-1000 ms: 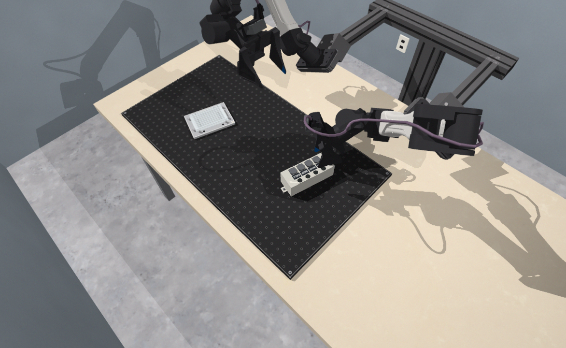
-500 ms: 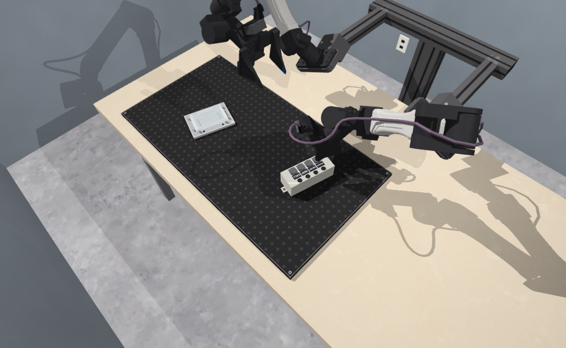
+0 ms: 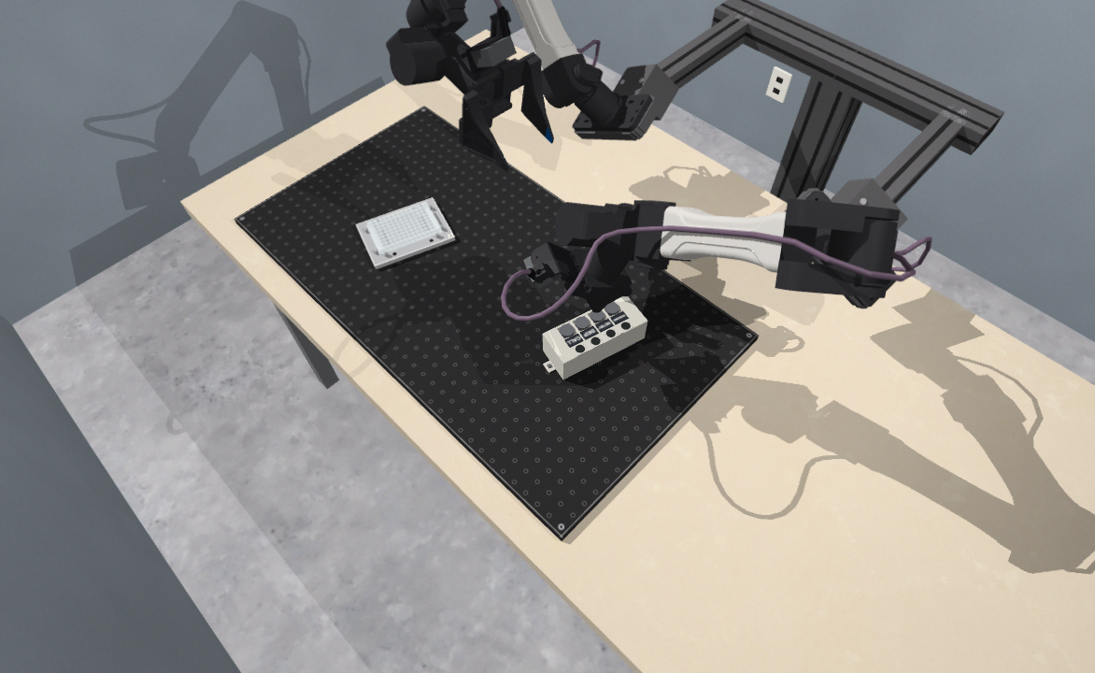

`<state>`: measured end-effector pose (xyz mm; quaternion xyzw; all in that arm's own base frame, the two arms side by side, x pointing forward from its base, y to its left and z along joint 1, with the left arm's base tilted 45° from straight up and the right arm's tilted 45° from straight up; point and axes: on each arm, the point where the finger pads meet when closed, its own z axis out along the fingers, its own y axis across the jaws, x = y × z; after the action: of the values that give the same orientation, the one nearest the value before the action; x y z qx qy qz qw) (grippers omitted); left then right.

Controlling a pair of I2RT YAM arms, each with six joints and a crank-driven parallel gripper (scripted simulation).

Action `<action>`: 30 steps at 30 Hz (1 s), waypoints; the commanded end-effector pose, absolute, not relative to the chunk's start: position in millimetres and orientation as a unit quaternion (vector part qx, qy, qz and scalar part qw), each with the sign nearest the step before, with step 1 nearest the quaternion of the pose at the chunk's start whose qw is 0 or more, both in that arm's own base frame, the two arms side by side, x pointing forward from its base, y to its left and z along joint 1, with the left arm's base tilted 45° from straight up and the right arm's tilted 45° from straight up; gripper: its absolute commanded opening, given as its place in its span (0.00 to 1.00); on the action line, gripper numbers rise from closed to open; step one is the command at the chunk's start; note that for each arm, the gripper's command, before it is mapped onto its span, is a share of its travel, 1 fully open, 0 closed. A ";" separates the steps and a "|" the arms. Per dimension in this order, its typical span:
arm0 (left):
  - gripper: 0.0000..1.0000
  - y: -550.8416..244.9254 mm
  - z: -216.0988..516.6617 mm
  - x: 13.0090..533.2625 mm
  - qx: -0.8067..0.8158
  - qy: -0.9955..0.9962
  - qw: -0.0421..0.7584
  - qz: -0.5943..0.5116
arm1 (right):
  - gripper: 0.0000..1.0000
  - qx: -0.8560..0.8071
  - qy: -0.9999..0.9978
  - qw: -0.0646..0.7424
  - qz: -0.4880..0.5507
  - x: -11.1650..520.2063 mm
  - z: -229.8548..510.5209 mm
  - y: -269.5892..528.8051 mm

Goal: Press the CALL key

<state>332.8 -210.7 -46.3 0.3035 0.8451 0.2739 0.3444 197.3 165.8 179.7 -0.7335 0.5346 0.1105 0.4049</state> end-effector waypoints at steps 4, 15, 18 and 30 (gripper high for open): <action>0.00 -212.9 -47.7 335.2 0.244 0.883 0.265 0.301 | 1.00 -0.732 0.530 0.414 0.111 197.7 185.6 168.1; 0.00 -225.4 -49.5 353.4 0.184 0.905 0.213 0.320 | 1.00 -0.729 0.530 0.419 0.110 199.0 187.6 168.1; 0.00 -227.9 -49.9 358.2 0.165 0.910 0.198 0.326 | 1.00 -0.716 0.546 0.425 0.091 208.0 188.4 161.9; 0.00 -238.4 -51.9 370.2 0.142 0.916 0.191 0.324 | 1.00 -0.679 0.581 0.445 0.049 229.8 195.4 143.8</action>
<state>369.2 -236.7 -58.6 0.1542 0.9124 0.3246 0.1961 222.2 148.3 187.5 -0.6925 0.5764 0.0670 0.4285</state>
